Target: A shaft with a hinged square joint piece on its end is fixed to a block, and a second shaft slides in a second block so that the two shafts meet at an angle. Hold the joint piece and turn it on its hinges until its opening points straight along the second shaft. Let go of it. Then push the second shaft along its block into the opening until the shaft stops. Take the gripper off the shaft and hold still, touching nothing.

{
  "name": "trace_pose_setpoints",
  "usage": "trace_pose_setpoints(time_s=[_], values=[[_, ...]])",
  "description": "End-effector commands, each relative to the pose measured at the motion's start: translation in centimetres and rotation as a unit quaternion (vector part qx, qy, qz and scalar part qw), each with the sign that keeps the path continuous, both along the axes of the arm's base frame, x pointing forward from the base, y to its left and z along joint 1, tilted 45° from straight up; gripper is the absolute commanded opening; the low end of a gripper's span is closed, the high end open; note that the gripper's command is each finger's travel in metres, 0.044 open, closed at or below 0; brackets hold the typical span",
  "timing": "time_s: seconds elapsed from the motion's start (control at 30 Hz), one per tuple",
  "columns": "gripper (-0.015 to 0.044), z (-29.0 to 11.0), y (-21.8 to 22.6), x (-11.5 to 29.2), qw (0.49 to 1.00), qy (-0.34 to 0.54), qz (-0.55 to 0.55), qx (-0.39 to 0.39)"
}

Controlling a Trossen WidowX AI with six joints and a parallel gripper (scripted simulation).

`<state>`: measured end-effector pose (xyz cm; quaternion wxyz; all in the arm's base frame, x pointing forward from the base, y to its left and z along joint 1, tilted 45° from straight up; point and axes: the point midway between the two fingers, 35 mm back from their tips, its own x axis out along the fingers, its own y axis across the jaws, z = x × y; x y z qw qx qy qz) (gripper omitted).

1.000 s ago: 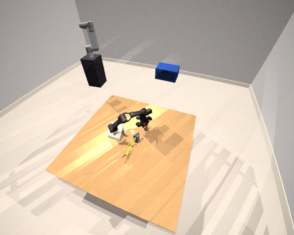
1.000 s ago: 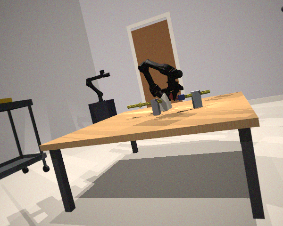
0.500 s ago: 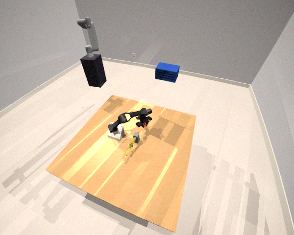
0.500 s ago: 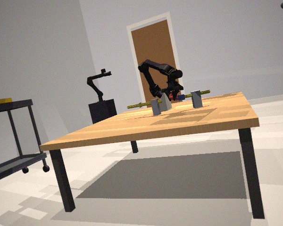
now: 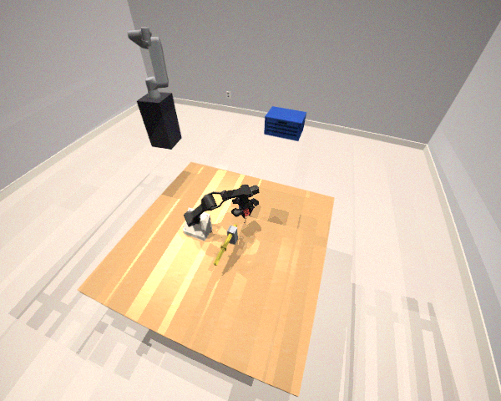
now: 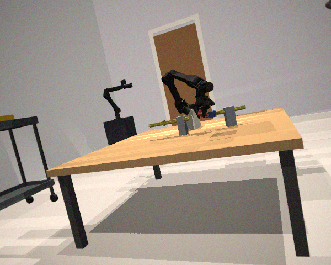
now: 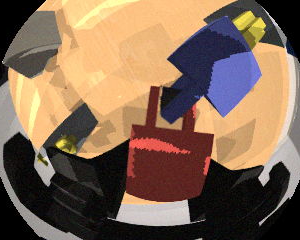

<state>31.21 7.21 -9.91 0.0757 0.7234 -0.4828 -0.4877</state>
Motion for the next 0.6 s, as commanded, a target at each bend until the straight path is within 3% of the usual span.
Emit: trace_pose_setpoints(time_s=[0.0, 0.17, 0.57], values=[[0.0121, 0.0, 0.0, 0.0, 1.0, 0.0, 0.0, 0.0], [0.0, 0.0, 0.0, 0.0, 1.0, 0.0, 0.0, 0.0], [0.0, 0.13, -0.52, -0.21, 0.998, -0.021, -0.058, 0.016]])
